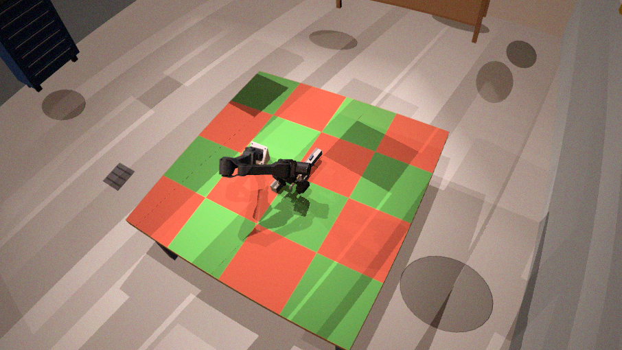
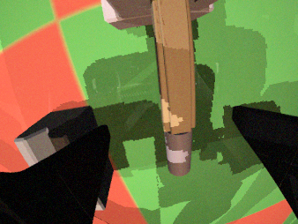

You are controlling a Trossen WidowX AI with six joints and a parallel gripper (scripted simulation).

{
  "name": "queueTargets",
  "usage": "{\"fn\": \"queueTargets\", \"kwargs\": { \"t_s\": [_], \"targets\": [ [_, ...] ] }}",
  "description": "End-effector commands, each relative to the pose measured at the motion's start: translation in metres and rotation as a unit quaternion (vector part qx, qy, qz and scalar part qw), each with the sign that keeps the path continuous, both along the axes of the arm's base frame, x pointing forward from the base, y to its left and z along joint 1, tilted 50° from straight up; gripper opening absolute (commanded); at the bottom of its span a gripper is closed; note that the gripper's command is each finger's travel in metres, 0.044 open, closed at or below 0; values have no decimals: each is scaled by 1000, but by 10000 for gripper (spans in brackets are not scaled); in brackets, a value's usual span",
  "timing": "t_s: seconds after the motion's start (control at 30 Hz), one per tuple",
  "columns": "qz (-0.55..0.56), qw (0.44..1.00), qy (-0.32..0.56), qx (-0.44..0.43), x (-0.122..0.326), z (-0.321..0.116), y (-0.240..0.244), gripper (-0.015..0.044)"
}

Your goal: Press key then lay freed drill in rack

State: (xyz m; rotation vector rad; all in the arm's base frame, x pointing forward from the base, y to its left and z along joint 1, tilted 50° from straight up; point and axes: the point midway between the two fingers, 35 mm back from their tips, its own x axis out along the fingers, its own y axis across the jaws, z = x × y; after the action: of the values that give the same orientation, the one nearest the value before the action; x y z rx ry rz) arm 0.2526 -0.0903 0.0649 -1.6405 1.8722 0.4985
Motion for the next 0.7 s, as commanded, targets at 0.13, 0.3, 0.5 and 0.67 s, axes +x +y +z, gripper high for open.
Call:
{"fn": "queueTargets", "kwargs": {
  "t_s": [0.13, 0.3, 0.5, 0.67],
  "targets": [
    [-1, 1000, 2, 0, 0, -4, 1, 440],
    [-1, 1000, 2, 0, 0, -6, 2, 440],
    [-1, 1000, 2, 0, 1, -8, 3, 440],
    [-1, 1000, 2, 0, 1, -9, 3, 440]
  ]
}}
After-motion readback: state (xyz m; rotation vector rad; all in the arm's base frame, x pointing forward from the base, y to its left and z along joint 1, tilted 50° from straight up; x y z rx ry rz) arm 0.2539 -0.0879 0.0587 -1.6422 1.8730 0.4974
